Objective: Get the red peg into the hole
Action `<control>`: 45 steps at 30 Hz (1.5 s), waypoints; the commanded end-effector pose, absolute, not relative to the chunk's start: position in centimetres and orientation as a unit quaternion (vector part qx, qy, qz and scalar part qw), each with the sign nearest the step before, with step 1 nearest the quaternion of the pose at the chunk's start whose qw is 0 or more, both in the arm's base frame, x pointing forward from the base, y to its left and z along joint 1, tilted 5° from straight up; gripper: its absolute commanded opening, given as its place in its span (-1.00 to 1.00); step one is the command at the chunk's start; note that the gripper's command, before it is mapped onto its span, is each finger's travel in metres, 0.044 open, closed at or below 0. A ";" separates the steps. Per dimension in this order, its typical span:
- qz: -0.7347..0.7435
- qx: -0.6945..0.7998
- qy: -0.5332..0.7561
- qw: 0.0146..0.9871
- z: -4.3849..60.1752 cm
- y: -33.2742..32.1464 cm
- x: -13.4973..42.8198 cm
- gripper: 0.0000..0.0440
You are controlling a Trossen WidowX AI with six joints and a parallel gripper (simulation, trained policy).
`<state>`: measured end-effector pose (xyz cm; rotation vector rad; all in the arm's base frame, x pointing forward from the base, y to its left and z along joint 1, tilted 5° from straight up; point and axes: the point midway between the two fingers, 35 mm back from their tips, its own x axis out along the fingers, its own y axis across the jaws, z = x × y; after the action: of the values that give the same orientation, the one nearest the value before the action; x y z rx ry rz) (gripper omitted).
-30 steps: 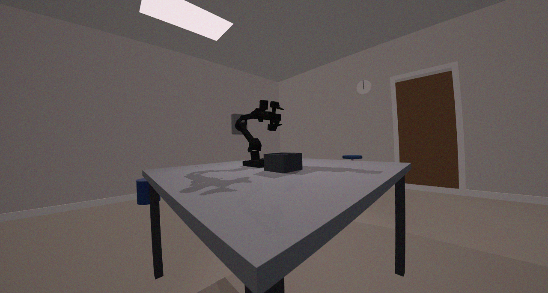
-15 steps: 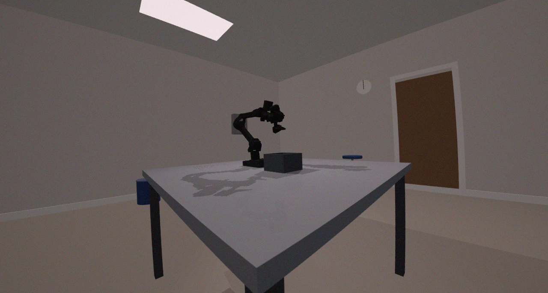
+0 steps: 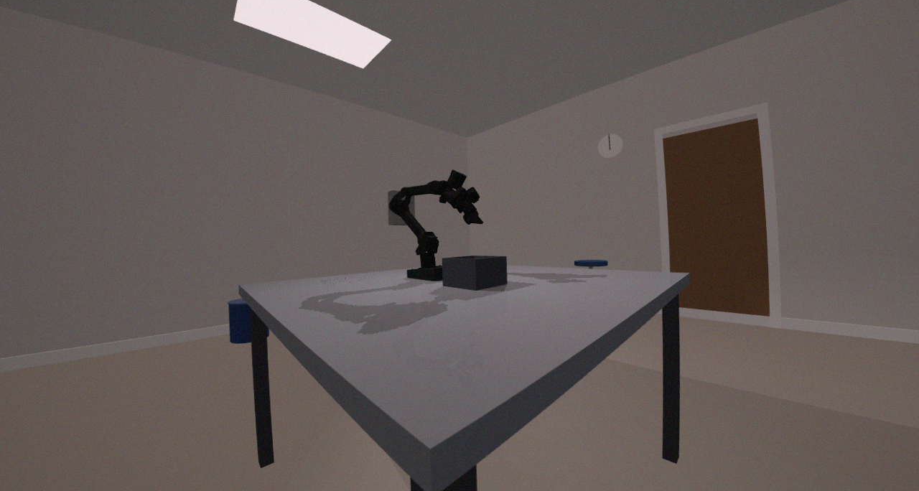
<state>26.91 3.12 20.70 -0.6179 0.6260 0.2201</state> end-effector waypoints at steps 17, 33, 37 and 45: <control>0.021 -0.032 0.456 0.889 16.4 5.8 23.8 1.00; -0.126 0.146 0.572 0.797 11.9 8.2 19.8 1.00; -0.172 0.178 0.591 0.768 10.5 8.7 18.9 1.00; -0.242 0.226 0.605 0.724 7.6 9.5 18.1 1.00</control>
<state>18.42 9.41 8.54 0.4810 1.3167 -0.4965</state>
